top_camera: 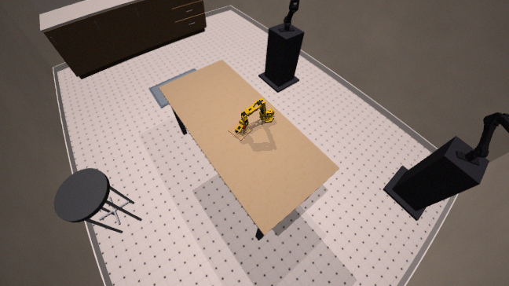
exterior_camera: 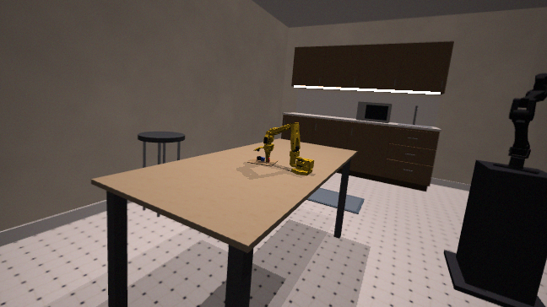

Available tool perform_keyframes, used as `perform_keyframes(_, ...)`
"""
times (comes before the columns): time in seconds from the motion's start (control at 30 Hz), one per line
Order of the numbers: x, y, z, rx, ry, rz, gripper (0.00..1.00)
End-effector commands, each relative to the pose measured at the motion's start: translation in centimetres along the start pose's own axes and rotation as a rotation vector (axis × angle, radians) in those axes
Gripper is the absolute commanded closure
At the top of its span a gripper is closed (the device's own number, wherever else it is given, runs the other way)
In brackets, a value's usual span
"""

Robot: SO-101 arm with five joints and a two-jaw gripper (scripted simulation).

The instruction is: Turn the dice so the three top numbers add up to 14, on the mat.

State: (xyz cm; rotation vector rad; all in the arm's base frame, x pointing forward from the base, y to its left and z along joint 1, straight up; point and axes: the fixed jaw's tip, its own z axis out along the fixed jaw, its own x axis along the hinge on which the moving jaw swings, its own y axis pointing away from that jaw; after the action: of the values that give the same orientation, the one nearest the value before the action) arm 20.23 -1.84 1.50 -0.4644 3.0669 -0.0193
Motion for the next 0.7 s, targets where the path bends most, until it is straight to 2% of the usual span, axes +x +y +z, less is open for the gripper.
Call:
perform_keyframes(0.0,-0.1,-0.26,-0.16,0.006,-0.015,0.009,0.89)
perform_keyframes(0.27,-0.1,-0.26,-0.16,0.006,-0.015,0.009,0.88)
perform_keyframes(0.67,-0.1,-0.26,-0.16,0.006,-0.015,0.009,0.79)
